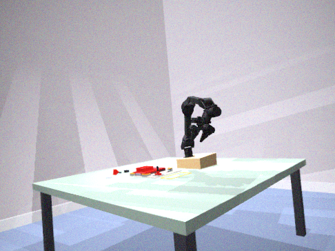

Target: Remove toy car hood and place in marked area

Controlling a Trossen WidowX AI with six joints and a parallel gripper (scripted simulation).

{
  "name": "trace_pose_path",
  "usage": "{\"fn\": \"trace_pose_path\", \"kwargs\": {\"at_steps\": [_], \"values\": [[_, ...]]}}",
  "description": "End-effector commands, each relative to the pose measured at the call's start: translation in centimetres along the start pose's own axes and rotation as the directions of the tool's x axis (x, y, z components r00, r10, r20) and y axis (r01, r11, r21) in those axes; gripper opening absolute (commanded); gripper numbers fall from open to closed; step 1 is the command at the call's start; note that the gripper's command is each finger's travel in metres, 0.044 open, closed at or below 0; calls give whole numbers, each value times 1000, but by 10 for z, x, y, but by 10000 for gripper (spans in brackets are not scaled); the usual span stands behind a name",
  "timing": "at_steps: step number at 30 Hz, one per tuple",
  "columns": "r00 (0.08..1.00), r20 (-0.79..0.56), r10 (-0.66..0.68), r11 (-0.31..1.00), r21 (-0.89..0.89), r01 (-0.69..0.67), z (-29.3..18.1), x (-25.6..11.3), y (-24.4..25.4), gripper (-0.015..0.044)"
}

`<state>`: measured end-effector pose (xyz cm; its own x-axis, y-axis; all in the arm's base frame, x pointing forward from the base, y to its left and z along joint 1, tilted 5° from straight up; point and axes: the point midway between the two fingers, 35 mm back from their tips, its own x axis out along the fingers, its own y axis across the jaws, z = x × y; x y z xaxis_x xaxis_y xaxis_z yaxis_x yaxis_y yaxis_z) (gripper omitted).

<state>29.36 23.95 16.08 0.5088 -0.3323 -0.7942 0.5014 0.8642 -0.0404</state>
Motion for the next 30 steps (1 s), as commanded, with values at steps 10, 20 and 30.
{"fn": "trace_pose_path", "kwargs": {"at_steps": [10,20,30], "values": [[972,-195,-132,983,-154,102,62,78,-67,440],[924,-351,-154,966,-248,67,100,129,-141,440],[878,-467,-103,955,-292,-44,122,165,-226,440]]}}
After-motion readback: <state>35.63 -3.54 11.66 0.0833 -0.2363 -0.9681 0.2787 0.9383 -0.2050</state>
